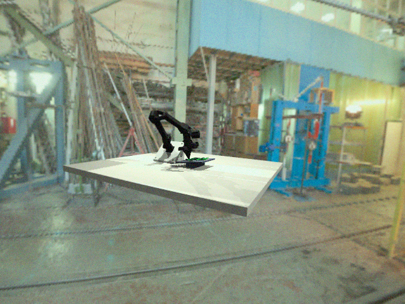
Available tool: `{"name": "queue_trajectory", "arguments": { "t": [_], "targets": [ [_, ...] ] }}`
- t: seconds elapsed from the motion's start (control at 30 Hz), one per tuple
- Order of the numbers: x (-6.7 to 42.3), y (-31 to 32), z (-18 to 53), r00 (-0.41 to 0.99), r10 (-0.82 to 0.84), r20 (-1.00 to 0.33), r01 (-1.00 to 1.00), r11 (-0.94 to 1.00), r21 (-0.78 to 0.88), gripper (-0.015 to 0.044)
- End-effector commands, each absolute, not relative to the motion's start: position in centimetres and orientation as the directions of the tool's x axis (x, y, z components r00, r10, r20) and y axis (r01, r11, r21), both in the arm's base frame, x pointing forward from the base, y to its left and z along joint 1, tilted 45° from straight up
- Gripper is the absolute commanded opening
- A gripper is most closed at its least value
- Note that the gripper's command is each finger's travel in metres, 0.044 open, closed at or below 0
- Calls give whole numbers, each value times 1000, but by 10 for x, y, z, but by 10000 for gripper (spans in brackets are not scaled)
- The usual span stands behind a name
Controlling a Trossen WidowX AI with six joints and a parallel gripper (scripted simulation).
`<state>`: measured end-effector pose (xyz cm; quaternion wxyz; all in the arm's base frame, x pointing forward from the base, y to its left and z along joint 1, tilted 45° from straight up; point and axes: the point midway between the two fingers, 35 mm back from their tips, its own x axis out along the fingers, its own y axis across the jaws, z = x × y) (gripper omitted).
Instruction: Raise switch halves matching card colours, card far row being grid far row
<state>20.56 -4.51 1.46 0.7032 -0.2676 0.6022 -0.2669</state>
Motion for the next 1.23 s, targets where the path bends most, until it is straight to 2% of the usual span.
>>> {"name": "queue_trajectory", "arguments": {
  "t": [0.0, 0.17, 0.37, 0.57, 0.83, 1.2],
  "targets": [
    [206, -46, 14, 133, -701, -701, 48, 711, -702, 0],
    [206, -44, 15, 132, -697, -705, 53, 715, -697, 0],
    [200, -2, 58, 107, -700, -706, 48, 713, -699, 0],
    [200, 0, 60, 106, -701, -706, 48, 712, -700, 0],
    [267, 17, 63, 109, -700, -706, 50, 713, -699, 0],
    [269, 18, 62, 109, -700, -706, 50, 713, -699, 0]
  ]
}}
